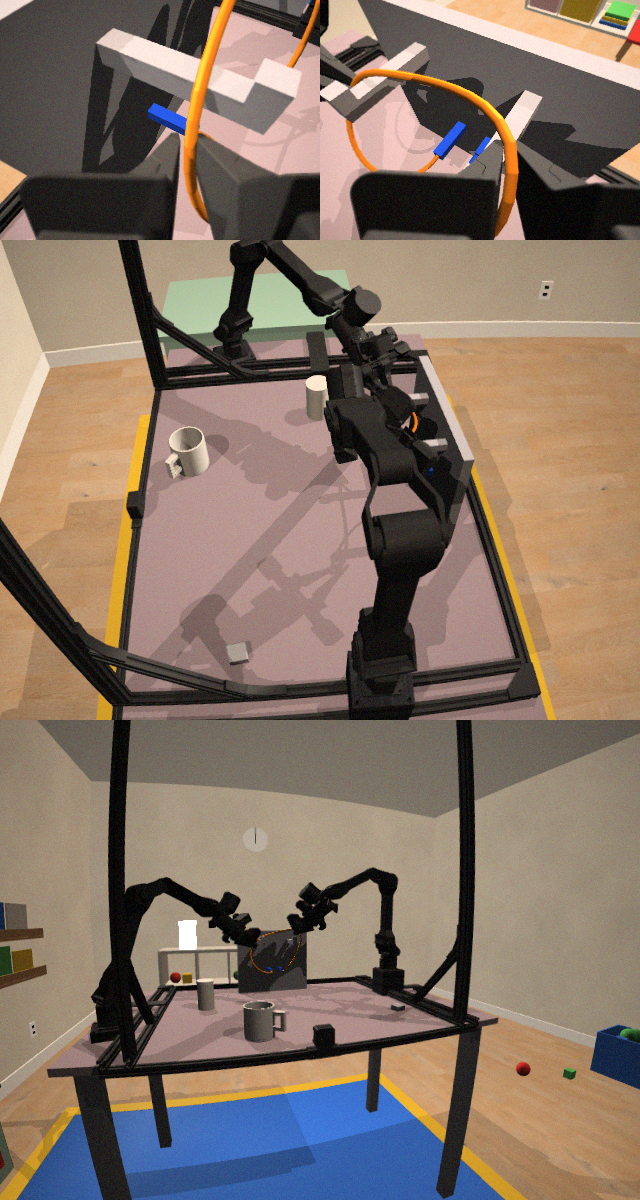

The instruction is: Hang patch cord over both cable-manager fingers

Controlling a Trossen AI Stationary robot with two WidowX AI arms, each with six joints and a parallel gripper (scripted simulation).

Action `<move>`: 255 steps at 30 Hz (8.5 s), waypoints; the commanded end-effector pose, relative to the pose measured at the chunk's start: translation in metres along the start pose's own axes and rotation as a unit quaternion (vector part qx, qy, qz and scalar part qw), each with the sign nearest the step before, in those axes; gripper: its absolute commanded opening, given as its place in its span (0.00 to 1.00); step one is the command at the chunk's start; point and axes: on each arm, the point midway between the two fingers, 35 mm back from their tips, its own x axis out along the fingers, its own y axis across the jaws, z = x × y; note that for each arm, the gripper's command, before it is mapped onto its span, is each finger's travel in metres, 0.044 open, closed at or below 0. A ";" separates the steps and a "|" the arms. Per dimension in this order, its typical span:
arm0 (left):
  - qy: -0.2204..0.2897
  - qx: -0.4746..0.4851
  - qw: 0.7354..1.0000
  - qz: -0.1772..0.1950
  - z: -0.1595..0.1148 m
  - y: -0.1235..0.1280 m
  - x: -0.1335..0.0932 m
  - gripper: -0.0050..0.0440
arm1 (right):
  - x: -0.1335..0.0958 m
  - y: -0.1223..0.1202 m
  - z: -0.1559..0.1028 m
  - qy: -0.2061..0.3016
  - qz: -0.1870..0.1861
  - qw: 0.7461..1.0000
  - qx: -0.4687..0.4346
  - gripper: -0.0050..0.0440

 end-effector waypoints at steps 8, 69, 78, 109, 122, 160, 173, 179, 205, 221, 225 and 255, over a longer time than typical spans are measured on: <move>-0.012 0.001 1.000 0.003 0.010 0.002 -0.007 0.18 | -0.003 -0.007 0.005 -0.007 0.008 1.000 0.013 0.15; -0.012 0.001 1.000 0.003 0.010 0.002 -0.007 0.18 | 0.002 -0.022 -0.013 -0.010 0.004 1.000 -0.003 0.15; -0.012 0.001 1.000 0.003 0.010 0.002 -0.007 0.15 | 0.003 -0.022 -0.013 -0.010 0.003 1.000 -0.003 0.15; -0.012 0.001 1.000 0.003 0.010 0.002 -0.007 0.15 | 0.007 -0.024 -0.017 0.001 0.017 1.000 -0.014 0.15; -0.012 0.001 1.000 0.003 0.010 0.002 -0.007 0.15 | 0.012 -0.026 -0.020 0.010 0.034 0.999 -0.026 0.15; -0.012 0.001 1.000 0.003 0.010 0.002 -0.007 0.15 | 0.028 -0.032 -0.027 0.024 0.114 0.990 -0.081 0.15; -0.012 0.001 1.000 0.003 0.010 0.002 -0.007 0.15 | 0.032 -0.034 -0.029 0.019 0.147 0.983 -0.104 0.15; -0.012 0.001 1.000 0.003 0.010 0.002 -0.007 0.15 | 0.032 -0.035 -0.029 0.016 0.157 0.981 -0.112 0.15; -0.012 0.001 1.000 0.003 0.010 0.002 -0.007 0.15 | 0.035 -0.038 -0.030 -0.002 0.201 0.969 -0.146 0.15; -0.012 0.001 1.000 0.003 0.010 0.002 -0.007 0.15 | 0.035 -0.039 -0.030 -0.007 0.211 0.965 -0.156 0.15; -0.012 0.001 1.000 0.003 0.010 0.002 -0.007 0.15 | 0.035 -0.039 -0.030 -0.009 0.212 0.965 -0.157 0.15; -0.012 0.001 1.000 0.003 0.010 0.002 -0.007 0.15 | 0.019 -0.046 -0.030 -0.007 0.211 0.965 -0.156 0.55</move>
